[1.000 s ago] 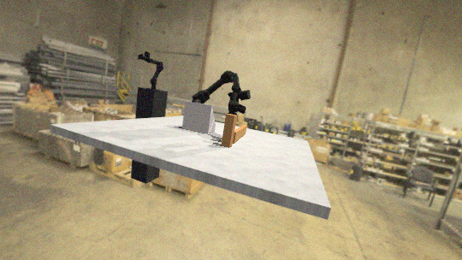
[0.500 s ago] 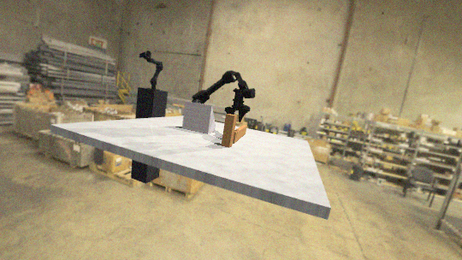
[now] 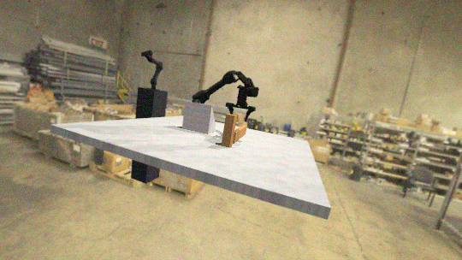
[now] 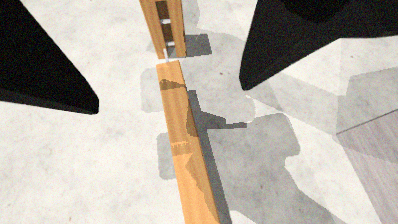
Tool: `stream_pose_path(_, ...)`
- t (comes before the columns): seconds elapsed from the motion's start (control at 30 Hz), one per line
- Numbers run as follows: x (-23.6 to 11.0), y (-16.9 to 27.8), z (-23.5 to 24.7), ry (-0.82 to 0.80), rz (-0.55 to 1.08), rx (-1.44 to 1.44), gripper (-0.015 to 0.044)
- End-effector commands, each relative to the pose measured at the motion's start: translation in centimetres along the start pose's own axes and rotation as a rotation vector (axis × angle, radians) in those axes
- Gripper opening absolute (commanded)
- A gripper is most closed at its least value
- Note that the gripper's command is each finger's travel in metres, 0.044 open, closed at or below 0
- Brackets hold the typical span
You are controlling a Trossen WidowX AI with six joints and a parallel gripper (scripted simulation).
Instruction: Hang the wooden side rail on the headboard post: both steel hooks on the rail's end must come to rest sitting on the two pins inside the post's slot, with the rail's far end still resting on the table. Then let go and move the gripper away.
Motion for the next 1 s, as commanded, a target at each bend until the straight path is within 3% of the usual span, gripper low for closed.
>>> stream_pose_path(0.0,0.0,-0.1,-0.1,-0.015,-0.036,-0.070,0.0440)
stream_pose_path(0.13,0.3,-0.1,-0.1,-0.015,-0.036,-0.070,0.0440)
stream_pose_path(0.27,3.5,-0.3,0.0,-0.015,-0.037,-0.070,0.0440)
stream_pose_path(0.97,6.2,-0.4,-0.1,-0.015,-0.038,-0.068,0.0440)
Point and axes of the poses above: the point midway between the two fingers, 35 mm back from their tips, its own x axis out along the fingers, its own z axis across the jaws, y = z × x, the point moved 6 cm from there along -x, back along the fingers, and after that the axes turned 9 degrees about x, right-handed, at the moved point
